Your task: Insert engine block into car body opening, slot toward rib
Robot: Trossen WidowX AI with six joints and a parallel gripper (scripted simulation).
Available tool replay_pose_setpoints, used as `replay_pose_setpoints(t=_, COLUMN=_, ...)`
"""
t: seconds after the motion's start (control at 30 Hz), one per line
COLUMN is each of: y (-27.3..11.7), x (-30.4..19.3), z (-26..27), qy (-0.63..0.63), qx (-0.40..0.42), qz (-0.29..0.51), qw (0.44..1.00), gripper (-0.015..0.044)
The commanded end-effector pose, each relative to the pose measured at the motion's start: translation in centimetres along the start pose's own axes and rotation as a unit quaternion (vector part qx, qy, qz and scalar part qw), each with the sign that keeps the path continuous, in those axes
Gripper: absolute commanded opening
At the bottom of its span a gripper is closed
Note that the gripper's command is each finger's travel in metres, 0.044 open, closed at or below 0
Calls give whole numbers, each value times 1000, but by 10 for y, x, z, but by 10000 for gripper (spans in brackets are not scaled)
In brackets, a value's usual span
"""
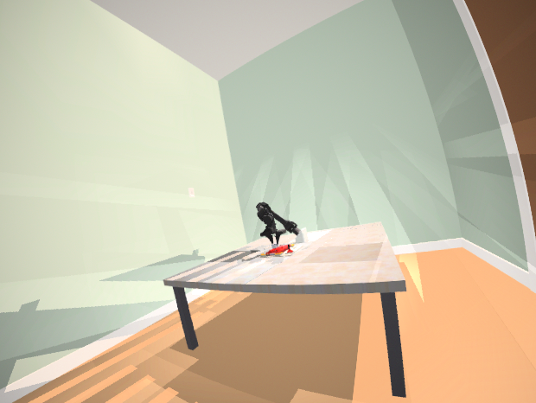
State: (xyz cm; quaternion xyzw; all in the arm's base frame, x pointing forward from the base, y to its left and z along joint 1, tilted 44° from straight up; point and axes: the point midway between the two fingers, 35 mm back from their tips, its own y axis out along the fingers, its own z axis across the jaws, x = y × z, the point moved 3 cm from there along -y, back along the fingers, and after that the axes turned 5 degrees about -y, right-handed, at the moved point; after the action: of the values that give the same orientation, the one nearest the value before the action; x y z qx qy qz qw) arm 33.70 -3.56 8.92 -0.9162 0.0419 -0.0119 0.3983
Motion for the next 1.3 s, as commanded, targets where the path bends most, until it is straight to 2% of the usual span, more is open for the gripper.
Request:
replay_pose_setpoints(t=0.0, y=-1, x=0, z=-1, qy=49, qx=-1, qz=-3, qw=999, gripper=159)
replay_pose_setpoints(t=0.2, y=-1, x=0, z=-1, qy=15, qx=-1, qz=-3, qw=1000, gripper=159)
replay_pose_setpoints(t=0.47, y=-1, x=0, z=-1, qy=-114, qx=-2, qz=-2, qw=993, gripper=159)
replay_pose_setpoints(t=0.7, y=-1, x=0, z=-2, qy=-95, qx=-2, qz=-2, qw=996, gripper=159)
replay_pose_setpoints(t=1.03, y=-1, x=0, z=-1, qy=39, qx=-1, qz=-3, qw=999, gripper=159)
replay_pose_setpoints(t=1.27, y=-1, x=0, z=-1, qy=11, qx=-1, qz=-3, qw=1000, gripper=159)
